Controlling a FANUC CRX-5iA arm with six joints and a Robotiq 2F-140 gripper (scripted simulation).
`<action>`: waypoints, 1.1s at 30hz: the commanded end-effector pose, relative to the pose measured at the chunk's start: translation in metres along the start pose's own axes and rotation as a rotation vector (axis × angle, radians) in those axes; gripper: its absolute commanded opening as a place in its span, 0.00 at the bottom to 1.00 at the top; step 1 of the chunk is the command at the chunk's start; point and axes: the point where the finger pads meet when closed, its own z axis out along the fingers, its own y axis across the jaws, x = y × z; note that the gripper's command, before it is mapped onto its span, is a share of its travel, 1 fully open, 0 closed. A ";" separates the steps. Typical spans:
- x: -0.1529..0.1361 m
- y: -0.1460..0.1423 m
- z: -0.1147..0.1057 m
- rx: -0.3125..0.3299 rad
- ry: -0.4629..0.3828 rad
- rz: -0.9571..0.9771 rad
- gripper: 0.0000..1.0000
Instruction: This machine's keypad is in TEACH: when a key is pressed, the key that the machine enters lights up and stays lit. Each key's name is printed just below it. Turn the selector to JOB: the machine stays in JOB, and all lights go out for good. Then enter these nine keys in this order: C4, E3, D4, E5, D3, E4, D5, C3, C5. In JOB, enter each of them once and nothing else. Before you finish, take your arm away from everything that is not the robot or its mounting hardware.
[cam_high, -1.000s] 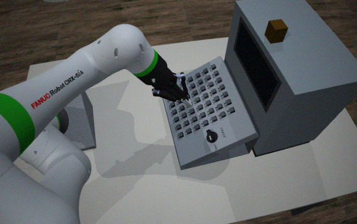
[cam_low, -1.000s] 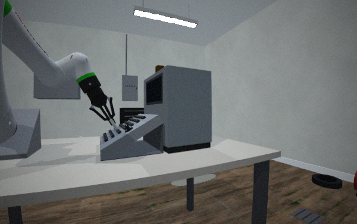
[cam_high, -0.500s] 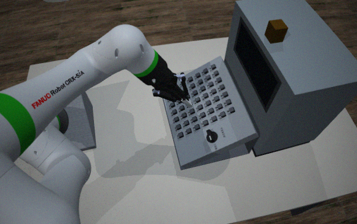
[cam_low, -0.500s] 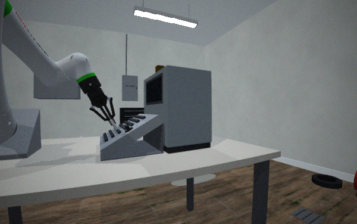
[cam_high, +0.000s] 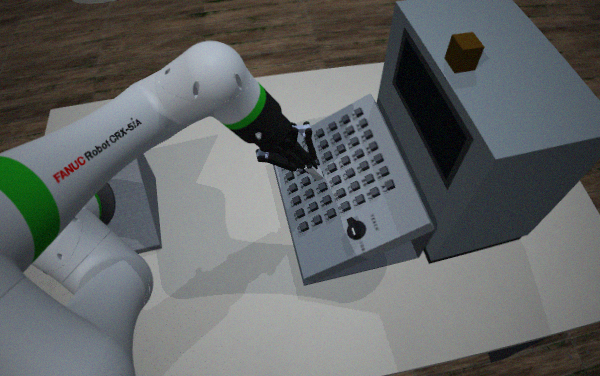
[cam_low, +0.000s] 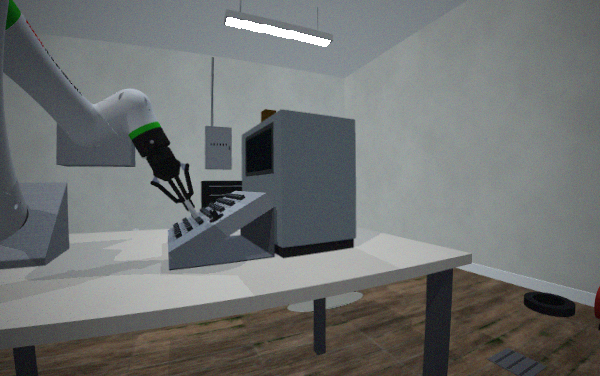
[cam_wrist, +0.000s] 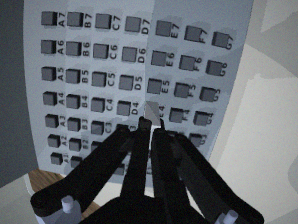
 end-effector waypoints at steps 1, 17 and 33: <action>0.000 0.000 0.000 0.000 0.000 0.000 0.00; 0.000 0.000 -0.009 0.000 0.000 0.000 0.00; 0.000 0.000 -0.034 0.000 0.000 0.000 0.00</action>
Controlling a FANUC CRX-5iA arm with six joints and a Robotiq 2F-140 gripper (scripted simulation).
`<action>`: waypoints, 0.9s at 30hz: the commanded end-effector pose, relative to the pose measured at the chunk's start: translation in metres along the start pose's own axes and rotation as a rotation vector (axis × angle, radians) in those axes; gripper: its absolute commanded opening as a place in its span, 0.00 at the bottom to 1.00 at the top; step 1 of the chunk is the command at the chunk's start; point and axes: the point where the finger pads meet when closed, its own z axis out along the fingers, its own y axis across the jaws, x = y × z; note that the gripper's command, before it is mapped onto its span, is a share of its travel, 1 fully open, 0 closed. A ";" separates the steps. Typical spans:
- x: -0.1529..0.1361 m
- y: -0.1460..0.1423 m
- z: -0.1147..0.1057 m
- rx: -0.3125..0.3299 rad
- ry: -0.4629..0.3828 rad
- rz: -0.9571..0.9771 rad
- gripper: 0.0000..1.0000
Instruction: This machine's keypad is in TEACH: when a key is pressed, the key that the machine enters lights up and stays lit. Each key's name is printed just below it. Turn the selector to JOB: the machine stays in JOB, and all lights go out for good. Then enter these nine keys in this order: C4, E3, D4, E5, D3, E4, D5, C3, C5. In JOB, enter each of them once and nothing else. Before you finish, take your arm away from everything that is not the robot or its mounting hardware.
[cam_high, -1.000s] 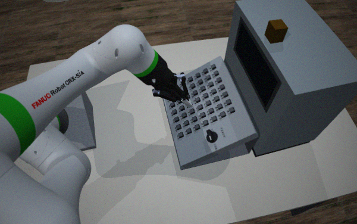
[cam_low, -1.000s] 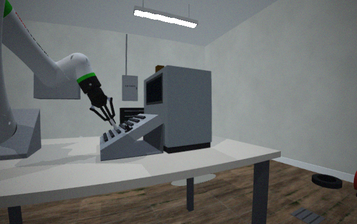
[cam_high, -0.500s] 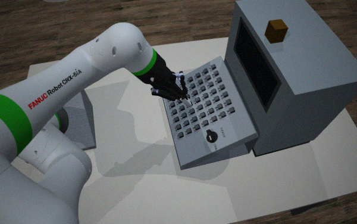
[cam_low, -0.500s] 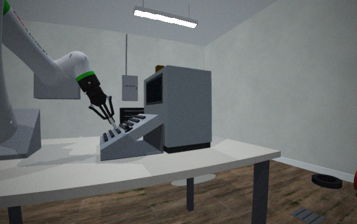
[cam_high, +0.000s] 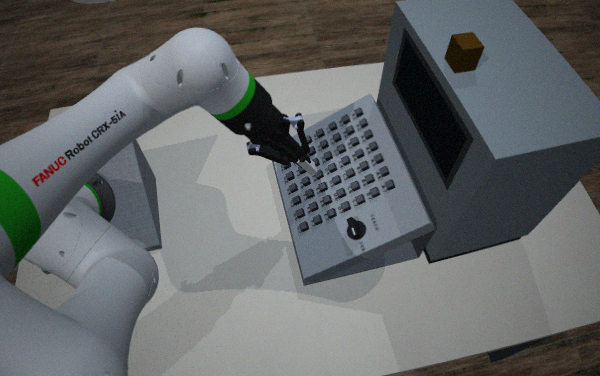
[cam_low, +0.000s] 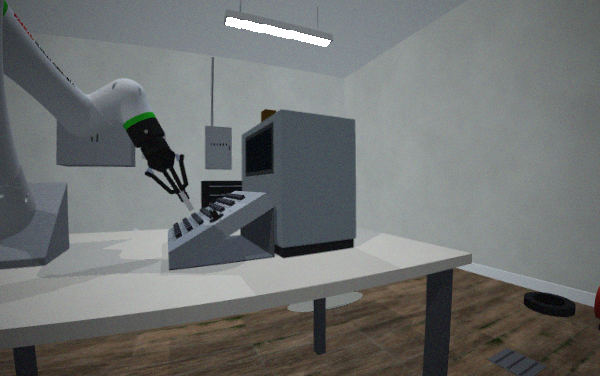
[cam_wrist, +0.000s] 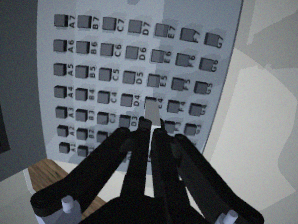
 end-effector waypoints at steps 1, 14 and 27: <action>0.000 0.000 -0.002 0.001 -0.001 0.000 0.00; 0.007 0.007 -0.005 0.001 -0.001 0.000 0.00; 0.034 0.034 -0.005 0.001 -0.001 0.000 0.00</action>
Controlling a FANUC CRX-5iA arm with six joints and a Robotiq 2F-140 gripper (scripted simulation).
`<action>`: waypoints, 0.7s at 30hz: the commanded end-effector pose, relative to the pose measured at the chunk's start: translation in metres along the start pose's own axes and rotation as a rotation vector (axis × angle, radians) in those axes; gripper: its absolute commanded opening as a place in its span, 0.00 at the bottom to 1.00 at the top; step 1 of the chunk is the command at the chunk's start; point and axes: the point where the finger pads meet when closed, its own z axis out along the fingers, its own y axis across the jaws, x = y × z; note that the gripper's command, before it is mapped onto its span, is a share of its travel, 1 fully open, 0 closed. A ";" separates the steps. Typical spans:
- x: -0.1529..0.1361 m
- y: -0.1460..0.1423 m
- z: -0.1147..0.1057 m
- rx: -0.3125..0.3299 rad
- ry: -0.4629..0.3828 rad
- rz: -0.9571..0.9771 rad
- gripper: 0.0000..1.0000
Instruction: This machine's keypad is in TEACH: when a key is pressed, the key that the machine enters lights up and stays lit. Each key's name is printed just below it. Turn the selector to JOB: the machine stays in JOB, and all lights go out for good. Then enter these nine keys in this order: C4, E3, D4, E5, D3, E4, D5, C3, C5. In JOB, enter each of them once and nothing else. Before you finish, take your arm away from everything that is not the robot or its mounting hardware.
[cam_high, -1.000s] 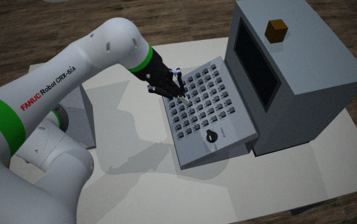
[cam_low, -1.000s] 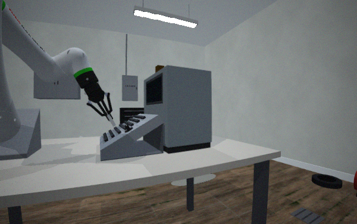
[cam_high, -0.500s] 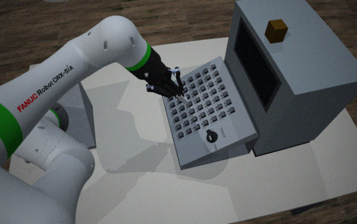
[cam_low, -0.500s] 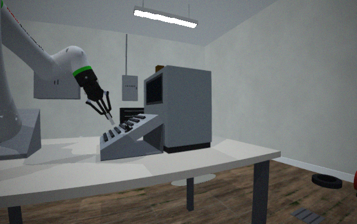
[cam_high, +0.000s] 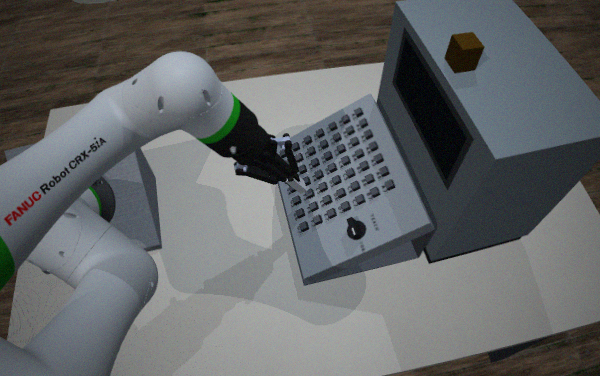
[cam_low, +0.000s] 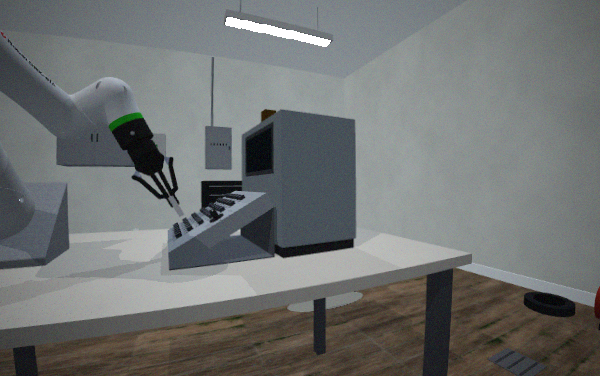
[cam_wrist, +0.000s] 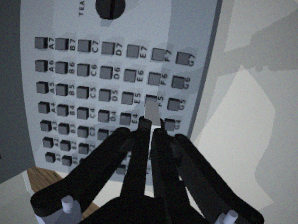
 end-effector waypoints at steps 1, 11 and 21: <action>0.001 0.000 -0.001 0.002 -0.001 0.002 0.00; 0.001 0.000 0.007 0.002 -0.001 0.002 0.00; 0.001 0.000 0.021 0.002 -0.001 0.002 0.00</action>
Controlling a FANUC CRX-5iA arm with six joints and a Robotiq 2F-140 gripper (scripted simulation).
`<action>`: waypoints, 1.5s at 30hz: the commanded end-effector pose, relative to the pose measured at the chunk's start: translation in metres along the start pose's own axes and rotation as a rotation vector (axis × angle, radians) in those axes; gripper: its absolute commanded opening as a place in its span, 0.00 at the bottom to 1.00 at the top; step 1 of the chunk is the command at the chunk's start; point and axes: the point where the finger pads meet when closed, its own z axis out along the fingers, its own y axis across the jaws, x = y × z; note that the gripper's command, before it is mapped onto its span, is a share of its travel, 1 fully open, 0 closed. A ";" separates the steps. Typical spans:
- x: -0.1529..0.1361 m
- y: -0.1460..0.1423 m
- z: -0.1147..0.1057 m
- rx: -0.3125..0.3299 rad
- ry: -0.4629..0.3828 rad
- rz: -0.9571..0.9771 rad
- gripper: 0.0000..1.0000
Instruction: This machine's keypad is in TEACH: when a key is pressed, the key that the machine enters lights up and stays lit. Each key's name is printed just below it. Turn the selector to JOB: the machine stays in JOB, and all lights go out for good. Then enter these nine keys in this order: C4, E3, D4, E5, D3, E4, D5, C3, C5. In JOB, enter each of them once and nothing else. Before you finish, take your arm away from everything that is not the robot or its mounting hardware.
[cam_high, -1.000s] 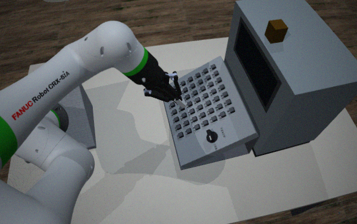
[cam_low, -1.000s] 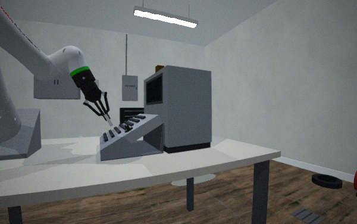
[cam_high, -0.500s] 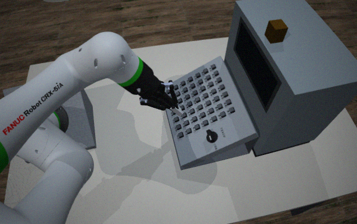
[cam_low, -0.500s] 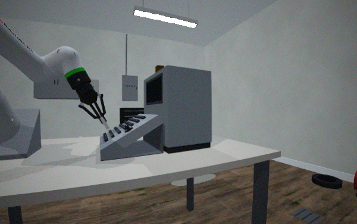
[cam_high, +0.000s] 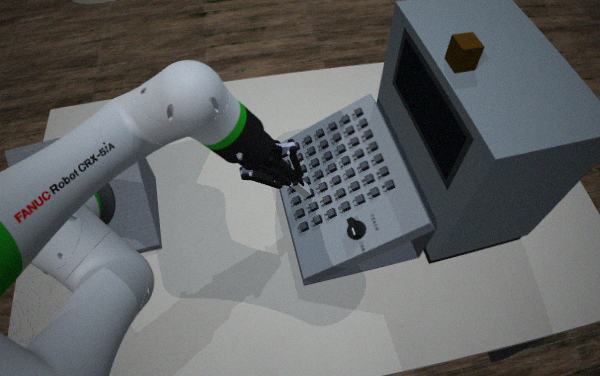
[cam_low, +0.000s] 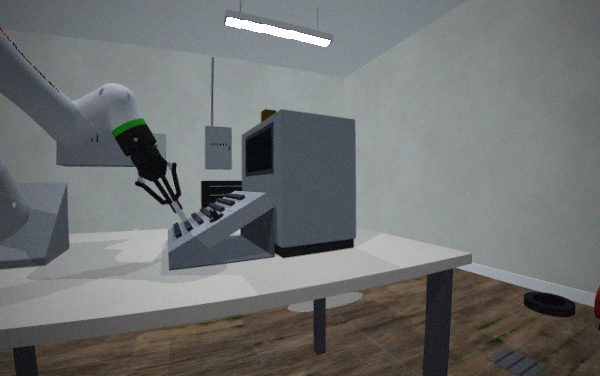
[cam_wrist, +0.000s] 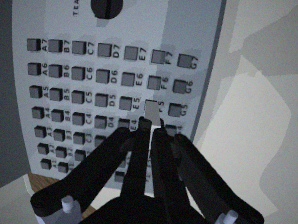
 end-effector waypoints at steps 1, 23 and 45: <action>0.000 0.000 0.002 0.000 0.000 0.000 0.00; 0.000 0.000 0.003 0.000 0.000 0.000 0.00; 0.000 0.000 0.010 0.000 0.000 0.000 0.00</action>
